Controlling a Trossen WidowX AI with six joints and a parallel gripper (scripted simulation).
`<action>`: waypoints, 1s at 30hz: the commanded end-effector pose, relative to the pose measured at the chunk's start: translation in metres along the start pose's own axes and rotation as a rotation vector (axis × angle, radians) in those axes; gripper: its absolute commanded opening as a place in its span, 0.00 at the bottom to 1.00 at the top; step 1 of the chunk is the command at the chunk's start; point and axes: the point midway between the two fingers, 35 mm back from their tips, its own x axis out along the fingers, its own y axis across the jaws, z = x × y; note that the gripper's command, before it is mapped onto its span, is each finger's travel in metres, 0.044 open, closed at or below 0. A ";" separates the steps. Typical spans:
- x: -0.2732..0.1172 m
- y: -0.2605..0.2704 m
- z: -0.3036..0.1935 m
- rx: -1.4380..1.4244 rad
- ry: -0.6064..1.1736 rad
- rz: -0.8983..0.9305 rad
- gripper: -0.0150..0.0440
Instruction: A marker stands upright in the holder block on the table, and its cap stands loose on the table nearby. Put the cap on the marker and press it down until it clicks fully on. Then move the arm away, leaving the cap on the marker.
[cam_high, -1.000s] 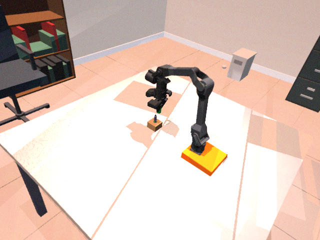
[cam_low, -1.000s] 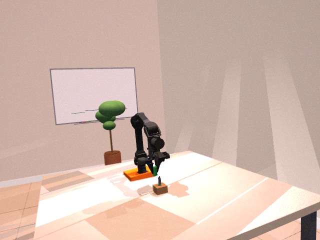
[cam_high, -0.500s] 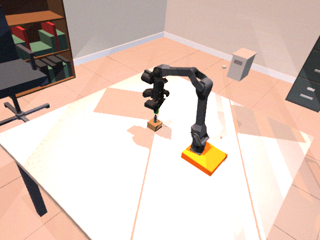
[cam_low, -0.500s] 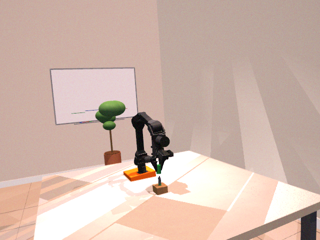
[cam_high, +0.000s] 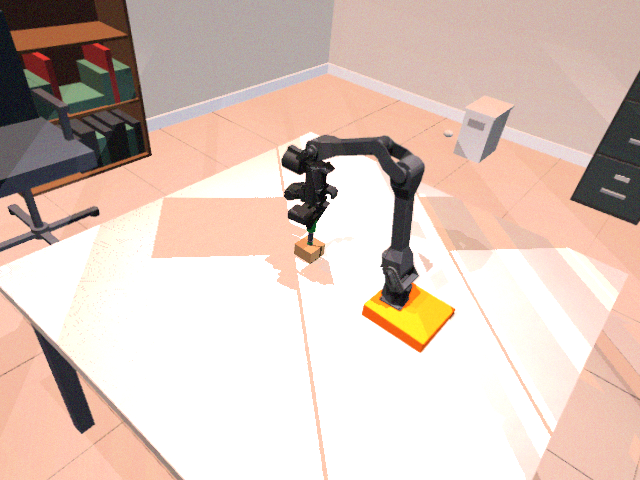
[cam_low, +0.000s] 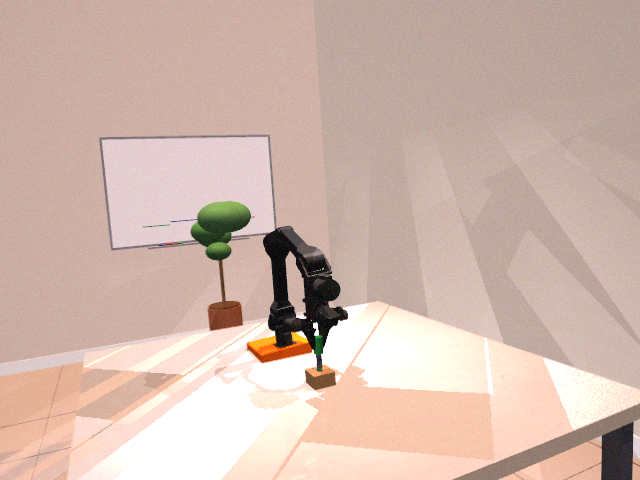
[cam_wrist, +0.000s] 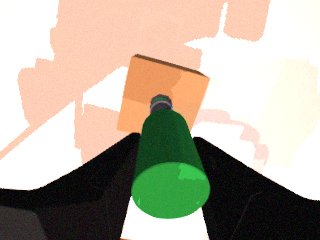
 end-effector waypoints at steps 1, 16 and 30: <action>0.008 0.000 0.000 0.001 0.002 0.003 0.25; 0.032 0.001 -0.001 0.001 0.002 0.003 0.25; 0.036 0.001 -0.002 0.001 0.002 0.003 0.25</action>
